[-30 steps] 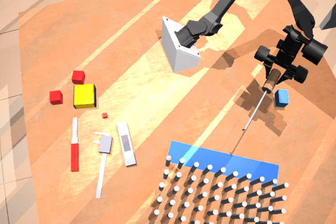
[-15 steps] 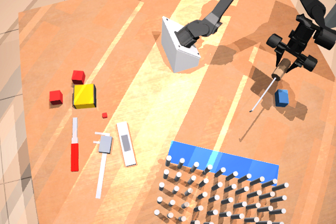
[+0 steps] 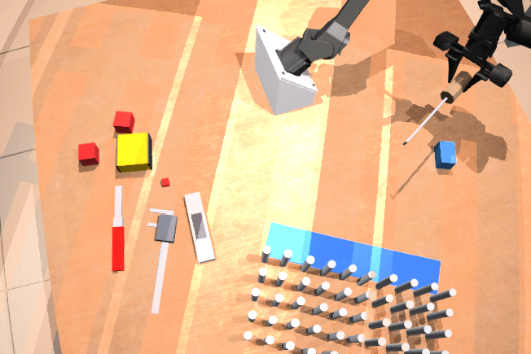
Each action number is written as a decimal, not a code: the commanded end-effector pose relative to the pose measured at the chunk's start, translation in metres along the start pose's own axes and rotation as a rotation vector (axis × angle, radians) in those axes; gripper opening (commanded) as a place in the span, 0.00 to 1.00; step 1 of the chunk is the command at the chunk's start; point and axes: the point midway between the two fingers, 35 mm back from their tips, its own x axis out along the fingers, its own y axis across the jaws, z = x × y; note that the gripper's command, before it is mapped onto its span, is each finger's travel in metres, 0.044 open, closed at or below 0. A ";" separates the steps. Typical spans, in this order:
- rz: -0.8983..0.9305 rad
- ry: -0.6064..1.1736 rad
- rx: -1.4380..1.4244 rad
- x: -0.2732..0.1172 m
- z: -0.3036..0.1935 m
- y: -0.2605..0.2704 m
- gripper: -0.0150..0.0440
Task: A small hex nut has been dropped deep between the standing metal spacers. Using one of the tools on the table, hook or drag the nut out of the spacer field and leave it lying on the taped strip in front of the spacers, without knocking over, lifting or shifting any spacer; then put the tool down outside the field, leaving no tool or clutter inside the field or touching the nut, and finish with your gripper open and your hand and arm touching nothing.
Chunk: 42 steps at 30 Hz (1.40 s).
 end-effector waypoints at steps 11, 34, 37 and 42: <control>-0.072 -0.026 0.125 -0.052 0.040 0.017 0.25; -0.082 -0.035 0.148 -0.047 0.053 0.019 0.25; -0.082 -0.035 0.148 -0.044 0.054 0.018 0.25; -0.081 -0.035 0.148 -0.039 0.057 0.018 0.25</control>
